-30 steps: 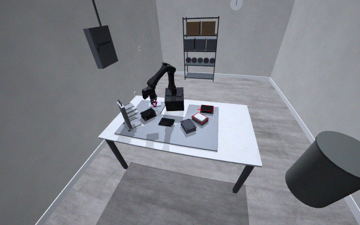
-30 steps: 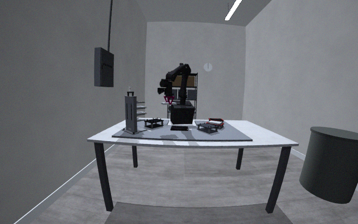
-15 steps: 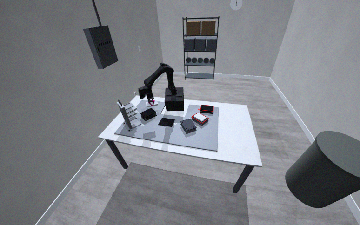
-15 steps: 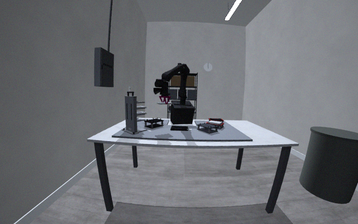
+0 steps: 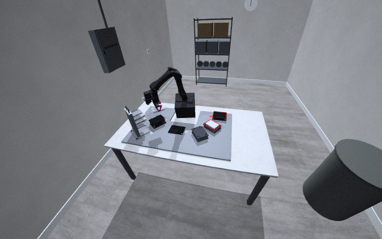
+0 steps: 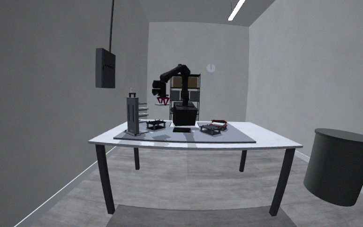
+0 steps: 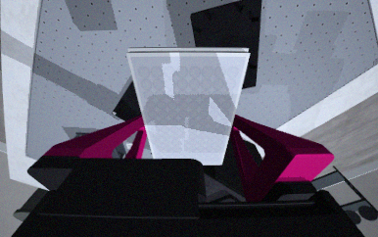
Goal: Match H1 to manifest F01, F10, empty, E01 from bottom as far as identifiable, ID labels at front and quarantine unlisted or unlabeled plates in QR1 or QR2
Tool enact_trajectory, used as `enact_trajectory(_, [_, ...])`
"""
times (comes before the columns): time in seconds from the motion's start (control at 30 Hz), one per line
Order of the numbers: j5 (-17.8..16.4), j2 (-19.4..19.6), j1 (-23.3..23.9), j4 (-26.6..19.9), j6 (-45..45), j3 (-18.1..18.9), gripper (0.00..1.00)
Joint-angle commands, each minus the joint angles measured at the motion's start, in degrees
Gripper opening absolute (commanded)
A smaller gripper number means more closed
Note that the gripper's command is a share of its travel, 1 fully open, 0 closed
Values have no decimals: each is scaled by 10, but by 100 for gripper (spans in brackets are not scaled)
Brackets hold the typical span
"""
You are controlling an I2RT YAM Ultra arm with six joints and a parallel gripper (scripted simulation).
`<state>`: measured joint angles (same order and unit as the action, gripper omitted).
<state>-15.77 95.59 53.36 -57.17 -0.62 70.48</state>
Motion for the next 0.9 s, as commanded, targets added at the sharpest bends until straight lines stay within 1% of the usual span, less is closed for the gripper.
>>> enact_trajectory(0.0, [-2, 3, 19, 0, 76, 11, 86])
enact_trajectory(0.2, [-7, 25, 52, -4, 180, 26, 86])
enact_trajectory(0.33, [-9, 40, 73, -6, 201, 38, 86])
enact_trajectory(0.4, [-9, 40, 73, -6, 201, 38, 86])
enact_trajectory(0.8, [-15, 91, 132, -17, 262, 82, 86])
enact_trajectory(0.87, [-15, 94, 135, -17, 265, 85, 86])
